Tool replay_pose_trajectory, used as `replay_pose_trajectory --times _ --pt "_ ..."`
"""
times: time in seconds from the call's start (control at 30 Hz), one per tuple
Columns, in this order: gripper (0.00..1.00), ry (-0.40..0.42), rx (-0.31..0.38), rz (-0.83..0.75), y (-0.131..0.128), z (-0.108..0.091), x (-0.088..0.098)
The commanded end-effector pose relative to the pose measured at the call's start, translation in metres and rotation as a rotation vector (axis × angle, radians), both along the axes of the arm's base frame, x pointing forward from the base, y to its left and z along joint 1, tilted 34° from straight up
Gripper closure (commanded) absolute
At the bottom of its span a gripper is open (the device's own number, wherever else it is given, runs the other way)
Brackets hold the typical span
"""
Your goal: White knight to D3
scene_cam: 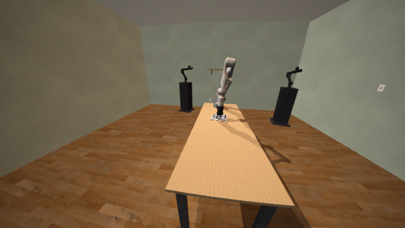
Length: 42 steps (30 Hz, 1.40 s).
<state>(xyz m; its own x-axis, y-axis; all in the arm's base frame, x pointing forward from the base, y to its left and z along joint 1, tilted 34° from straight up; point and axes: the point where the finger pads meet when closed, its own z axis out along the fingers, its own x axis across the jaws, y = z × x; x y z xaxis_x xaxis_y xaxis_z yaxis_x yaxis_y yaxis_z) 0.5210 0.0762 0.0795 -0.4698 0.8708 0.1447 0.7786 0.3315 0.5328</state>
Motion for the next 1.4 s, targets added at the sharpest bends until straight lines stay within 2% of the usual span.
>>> replay_pose_trajectory --times 0.0,1.1,1.13,1.37 --pt "0.27 0.000 0.000 -0.001 -0.0004 -0.0002 0.0001" --pt "0.27 0.000 0.000 -0.001 -0.0004 -0.0002 0.0001" --pt "1.00 0.000 0.000 -0.001 -0.0004 -0.0002 0.0001" --pt "1.00 0.000 0.000 -0.001 -0.0004 -0.0002 0.0001"
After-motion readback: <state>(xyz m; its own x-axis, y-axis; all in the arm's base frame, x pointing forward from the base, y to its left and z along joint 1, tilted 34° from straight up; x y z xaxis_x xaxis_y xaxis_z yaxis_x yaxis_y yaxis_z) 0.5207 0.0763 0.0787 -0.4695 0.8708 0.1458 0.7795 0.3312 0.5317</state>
